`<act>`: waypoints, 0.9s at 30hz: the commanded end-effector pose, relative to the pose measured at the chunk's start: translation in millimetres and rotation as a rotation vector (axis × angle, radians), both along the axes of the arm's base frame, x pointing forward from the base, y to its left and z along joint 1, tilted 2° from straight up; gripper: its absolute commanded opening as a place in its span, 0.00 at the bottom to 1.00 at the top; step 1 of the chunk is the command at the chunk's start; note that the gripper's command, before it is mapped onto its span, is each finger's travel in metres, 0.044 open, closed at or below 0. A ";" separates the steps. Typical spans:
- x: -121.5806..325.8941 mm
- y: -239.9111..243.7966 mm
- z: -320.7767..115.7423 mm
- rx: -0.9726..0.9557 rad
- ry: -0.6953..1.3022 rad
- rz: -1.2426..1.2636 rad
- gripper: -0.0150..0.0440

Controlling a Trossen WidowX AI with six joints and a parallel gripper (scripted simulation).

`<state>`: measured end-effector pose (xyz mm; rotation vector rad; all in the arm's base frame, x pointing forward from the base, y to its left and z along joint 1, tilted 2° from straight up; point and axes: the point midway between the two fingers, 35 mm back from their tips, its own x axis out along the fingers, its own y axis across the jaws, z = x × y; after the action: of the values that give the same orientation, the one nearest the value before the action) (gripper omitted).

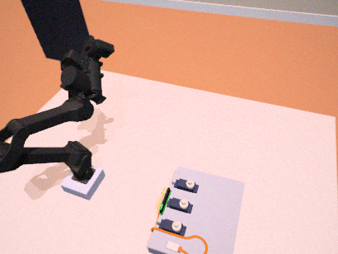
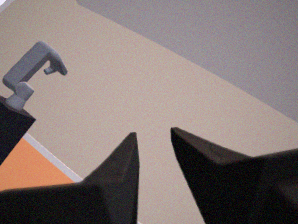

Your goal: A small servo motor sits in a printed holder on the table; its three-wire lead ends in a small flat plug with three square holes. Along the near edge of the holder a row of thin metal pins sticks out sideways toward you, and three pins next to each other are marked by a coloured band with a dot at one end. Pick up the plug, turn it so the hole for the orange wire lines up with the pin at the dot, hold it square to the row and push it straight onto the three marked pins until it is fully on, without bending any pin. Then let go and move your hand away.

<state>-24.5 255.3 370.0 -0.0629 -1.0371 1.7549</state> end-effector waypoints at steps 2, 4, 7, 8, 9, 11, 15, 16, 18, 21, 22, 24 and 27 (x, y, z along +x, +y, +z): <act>43.6 8.6 0.6 -0.048 0.088 -0.165 0.45; 59.1 9.8 0.4 -0.062 0.118 -0.223 0.45; 82.1 9.6 0.2 -0.078 0.163 -0.308 0.45; 89.8 9.2 -0.1 -0.083 0.179 -0.337 0.45; 97.6 8.5 -0.4 -0.087 0.195 -0.366 0.45; 113.0 6.3 -0.8 -0.095 0.226 -0.423 0.45; 140.7 -0.3 -2.1 -0.105 0.275 -0.528 0.45; 147.7 -2.6 -2.6 -0.108 0.287 -0.557 0.45; 162.3 -7.5 -3.6 -0.112 0.319 -0.613 0.45; 184.1 -16.8 -5.3 -0.115 0.370 -0.699 0.45; 190.9 -20.5 -5.7 -0.113 0.387 -0.726 0.45; 204.6 -28.0 -7.0 -0.113 0.420 -0.782 0.45; 224.1 -40.7 -9.0 -0.110 0.470 -0.865 0.45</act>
<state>174.6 230.2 363.2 -0.1461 -0.5101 1.0642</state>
